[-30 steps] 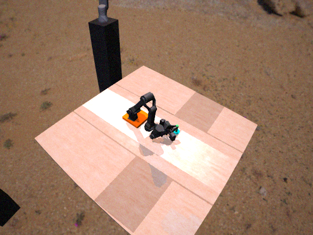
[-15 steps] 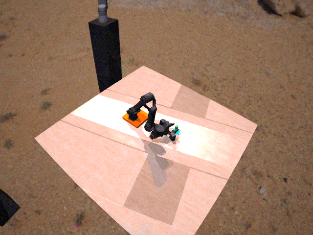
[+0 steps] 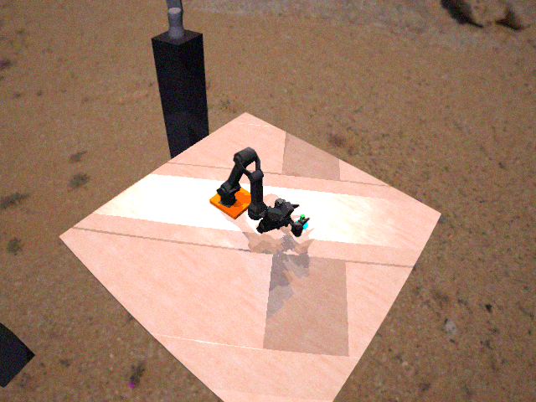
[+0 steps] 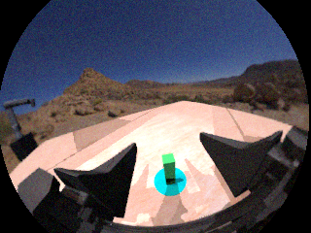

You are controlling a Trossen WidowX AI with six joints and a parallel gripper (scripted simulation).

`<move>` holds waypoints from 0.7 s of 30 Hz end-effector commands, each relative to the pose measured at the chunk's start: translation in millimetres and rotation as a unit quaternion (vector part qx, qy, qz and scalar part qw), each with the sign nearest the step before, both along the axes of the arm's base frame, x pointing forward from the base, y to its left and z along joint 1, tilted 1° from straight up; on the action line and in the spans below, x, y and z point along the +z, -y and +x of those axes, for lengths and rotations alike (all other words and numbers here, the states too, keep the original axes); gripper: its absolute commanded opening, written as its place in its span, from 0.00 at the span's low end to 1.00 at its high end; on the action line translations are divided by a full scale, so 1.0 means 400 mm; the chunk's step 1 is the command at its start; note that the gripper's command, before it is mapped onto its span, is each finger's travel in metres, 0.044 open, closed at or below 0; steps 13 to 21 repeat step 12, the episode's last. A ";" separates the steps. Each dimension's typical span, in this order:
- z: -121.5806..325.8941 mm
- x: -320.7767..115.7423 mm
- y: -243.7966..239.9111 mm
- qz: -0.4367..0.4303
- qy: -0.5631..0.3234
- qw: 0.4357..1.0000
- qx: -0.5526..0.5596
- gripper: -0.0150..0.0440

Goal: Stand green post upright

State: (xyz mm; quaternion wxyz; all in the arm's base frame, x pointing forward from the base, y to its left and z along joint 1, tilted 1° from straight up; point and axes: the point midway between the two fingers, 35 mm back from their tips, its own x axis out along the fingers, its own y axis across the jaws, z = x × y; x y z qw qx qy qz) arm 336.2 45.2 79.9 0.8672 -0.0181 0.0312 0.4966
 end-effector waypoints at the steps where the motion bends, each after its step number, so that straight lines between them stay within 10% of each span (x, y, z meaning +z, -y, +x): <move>1: 0.004 0.056 0.002 -0.002 0.005 1.000 0.000 0.93; 21: -0.006 0.133 0.000 -0.002 0.003 1.000 -0.001 0.93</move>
